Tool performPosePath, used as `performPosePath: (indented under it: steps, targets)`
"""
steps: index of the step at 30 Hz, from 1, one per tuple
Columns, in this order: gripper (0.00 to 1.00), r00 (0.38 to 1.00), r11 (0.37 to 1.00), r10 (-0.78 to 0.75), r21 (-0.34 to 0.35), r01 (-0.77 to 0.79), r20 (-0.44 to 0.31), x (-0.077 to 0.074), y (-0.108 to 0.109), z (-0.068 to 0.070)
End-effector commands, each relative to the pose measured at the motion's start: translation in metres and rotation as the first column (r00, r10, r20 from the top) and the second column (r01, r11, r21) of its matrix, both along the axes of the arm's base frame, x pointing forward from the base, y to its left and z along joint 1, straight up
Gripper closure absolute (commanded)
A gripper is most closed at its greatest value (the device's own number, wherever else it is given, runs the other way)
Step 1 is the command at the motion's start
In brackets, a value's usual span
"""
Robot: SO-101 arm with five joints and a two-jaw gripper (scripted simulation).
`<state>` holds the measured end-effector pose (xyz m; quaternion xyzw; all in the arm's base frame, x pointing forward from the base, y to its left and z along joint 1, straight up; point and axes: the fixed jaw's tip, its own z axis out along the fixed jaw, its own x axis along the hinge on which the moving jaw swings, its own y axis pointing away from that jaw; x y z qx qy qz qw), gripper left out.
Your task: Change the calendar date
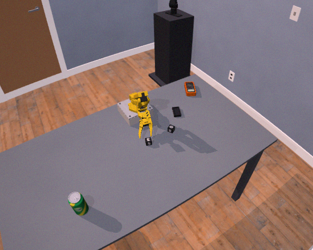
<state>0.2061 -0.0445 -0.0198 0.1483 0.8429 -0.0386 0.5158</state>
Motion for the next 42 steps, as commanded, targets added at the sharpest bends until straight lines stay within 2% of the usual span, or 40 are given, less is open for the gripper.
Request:
performPosePath:
  steps: [1,5,10,14,18,28,30,31,37,42]
  targets:
    - [0.64,0.998,0.992,-0.055,0.117,0.055,-0.001,-0.022,0.007,0.024]
    - [0.64,0.997,0.993,-0.055,0.105,0.048,0.062,-0.015,0.005,0.034]
    - [0.65,0.98,0.996,-0.05,0.077,0.036,0.192,-0.003,0.002,0.057]
    - [0.65,0.978,0.998,-0.037,0.052,0.027,0.207,0.002,0.001,0.056]
    - [0.65,0.969,0.999,-0.027,0.028,0.021,0.247,0.007,-0.001,0.061]
    - [0.65,0.935,1.0,-0.027,0.018,0.022,0.353,0.012,-0.002,0.084]
    - [0.65,0.935,1.0,-0.027,0.018,0.022,0.353,0.012,-0.002,0.084]
    - [0.65,0.922,1.0,-0.028,0.018,0.023,0.386,0.012,-0.002,0.093]
    - [0.65,0.892,1.0,-0.028,0.018,0.023,0.451,0.012,-0.002,0.109]
    - [0.65,0.89,1.0,-0.027,0.017,0.022,0.455,0.014,-0.002,0.11]
